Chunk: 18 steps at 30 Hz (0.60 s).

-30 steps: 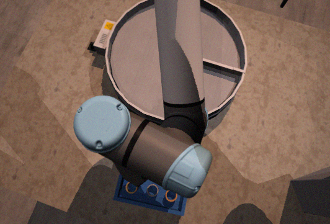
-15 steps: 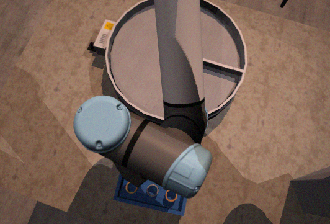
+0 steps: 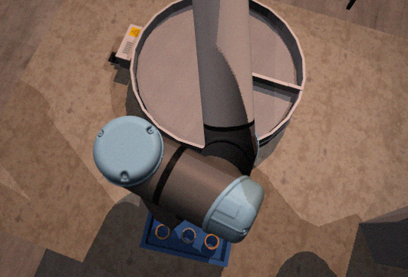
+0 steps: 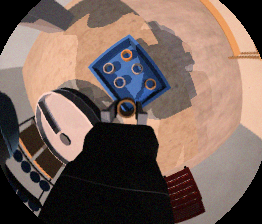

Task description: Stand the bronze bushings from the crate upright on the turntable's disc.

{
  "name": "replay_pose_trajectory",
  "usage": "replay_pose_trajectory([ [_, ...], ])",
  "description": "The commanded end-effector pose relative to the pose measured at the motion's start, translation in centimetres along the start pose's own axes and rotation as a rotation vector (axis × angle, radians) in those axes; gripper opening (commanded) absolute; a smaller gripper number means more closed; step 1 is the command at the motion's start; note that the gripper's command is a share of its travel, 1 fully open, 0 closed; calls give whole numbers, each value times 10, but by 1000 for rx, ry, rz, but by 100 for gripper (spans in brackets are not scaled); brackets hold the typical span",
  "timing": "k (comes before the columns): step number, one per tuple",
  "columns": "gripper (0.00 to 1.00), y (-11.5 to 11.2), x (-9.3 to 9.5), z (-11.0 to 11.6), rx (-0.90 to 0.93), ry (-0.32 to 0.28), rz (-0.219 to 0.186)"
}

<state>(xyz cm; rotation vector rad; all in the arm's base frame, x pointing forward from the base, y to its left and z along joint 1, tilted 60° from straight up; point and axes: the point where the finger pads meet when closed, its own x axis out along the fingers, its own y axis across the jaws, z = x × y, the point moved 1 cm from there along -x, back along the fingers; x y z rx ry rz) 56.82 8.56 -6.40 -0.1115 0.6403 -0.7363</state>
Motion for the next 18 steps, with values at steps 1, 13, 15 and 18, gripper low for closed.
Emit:
replay_pose_trajectory([
  [1,0,-9,0,2,0,1,0],
  [13,0,-43,0,11,0,1,0],
  [15,0,-52,0,13,0,1,0],
  [18,0,-69,0,18,0,1,0],
])
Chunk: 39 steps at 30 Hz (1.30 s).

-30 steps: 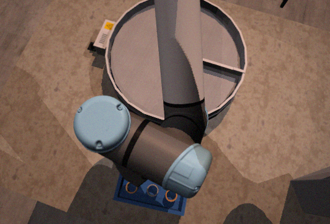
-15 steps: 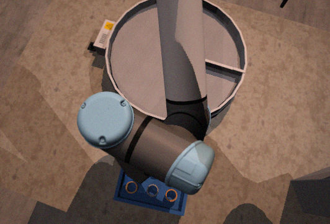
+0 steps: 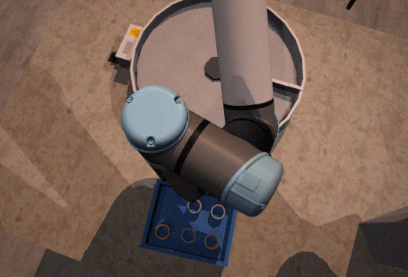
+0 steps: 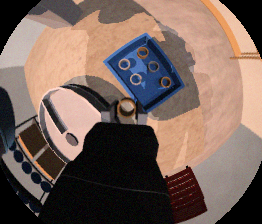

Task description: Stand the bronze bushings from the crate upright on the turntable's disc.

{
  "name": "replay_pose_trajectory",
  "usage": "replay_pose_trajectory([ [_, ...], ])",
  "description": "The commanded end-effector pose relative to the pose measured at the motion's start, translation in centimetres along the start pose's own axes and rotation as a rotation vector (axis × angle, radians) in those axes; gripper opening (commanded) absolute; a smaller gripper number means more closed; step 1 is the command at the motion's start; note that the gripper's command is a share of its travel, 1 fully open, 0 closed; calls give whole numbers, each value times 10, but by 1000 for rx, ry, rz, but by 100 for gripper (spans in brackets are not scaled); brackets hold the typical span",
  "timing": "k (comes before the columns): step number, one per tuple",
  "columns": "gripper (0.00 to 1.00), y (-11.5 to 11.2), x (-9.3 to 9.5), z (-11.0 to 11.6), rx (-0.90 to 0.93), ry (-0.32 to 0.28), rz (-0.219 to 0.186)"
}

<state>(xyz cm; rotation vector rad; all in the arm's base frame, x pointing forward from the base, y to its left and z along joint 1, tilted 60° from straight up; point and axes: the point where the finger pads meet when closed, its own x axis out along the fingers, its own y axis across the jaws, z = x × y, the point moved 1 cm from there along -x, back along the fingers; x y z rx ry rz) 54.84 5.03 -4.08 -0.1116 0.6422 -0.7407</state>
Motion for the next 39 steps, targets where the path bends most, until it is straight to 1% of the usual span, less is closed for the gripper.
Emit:
replay_pose_trajectory([
  [1,0,-30,0,8,0,-1,4],
  [9,0,-85,0,22,0,-1,4],
  [11,0,-85,0,22,0,-1,4],
  [18,0,-134,0,35,0,-2,4],
  [25,0,-174,0,46,0,-2,4],
  [26,0,-178,0,47,0,-2,4],
  [28,0,-178,0,47,0,-2,4],
  [33,0,-199,0,52,0,-2,3],
  [39,0,-216,0,57,0,-2,3],
])
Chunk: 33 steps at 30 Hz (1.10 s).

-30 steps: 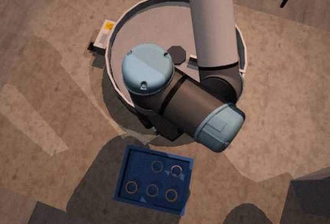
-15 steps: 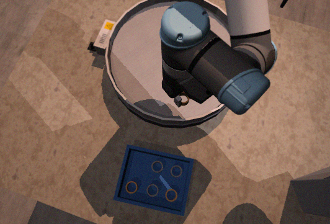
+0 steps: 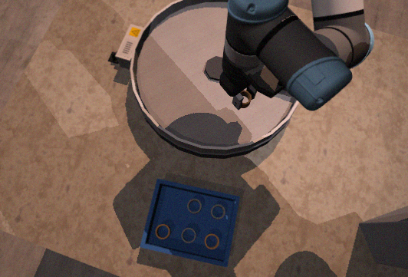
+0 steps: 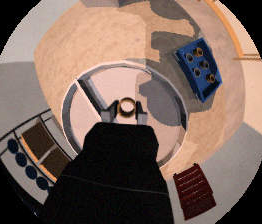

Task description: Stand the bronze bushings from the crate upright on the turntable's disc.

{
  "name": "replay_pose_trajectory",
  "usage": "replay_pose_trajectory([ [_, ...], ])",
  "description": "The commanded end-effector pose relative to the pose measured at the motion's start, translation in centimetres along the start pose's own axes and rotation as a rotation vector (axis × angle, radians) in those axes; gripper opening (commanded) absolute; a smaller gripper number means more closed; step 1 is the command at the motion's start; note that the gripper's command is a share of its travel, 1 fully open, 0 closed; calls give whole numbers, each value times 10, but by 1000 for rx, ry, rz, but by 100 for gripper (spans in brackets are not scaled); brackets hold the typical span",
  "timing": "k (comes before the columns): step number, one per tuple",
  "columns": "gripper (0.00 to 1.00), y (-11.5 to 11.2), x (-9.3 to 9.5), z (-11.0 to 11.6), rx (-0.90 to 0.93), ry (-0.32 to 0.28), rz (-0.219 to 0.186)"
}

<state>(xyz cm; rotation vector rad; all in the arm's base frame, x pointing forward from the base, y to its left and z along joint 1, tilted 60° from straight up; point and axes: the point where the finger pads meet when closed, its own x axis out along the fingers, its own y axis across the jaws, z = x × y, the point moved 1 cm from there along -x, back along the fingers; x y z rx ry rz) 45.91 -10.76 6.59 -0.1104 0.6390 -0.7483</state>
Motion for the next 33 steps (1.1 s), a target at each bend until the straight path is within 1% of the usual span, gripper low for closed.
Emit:
replay_pose_trajectory([
  [1,0,-15,-1,4,-5,0,10],
  [4,0,-20,-1,5,-5,0,10],
  [13,0,-26,0,7,-5,0,10],
  [33,0,-26,0,7,-5,0,11],
])
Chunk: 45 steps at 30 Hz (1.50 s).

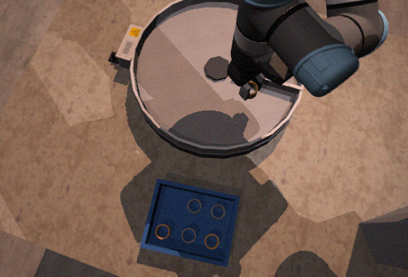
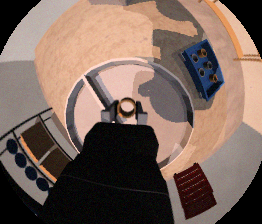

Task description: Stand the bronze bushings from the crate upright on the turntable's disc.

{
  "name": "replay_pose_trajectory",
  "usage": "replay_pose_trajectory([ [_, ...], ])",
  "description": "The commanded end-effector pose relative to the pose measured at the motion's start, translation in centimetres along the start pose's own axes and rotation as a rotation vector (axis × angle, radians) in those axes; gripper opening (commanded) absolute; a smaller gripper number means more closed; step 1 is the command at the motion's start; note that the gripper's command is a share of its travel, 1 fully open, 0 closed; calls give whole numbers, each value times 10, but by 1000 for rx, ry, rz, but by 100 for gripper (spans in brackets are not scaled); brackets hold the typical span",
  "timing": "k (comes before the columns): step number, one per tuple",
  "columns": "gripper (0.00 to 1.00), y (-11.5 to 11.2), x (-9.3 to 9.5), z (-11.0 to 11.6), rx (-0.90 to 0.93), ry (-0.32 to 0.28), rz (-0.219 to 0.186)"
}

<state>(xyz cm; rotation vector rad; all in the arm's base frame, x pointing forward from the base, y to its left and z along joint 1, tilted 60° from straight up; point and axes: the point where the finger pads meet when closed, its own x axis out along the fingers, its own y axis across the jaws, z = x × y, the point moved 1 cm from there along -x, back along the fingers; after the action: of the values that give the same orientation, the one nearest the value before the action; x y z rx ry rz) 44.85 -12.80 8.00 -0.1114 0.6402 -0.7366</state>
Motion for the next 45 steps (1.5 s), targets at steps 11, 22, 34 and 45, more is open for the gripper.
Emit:
replay_pose_trajectory([
  [11,0,0,-1,-1,0,1,0],
  [22,0,-1,3,0,1,0,-1],
  [34,0,-1,27,1,1,-1,-1],
  [45,0,0,25,1,0,-2,0],
])
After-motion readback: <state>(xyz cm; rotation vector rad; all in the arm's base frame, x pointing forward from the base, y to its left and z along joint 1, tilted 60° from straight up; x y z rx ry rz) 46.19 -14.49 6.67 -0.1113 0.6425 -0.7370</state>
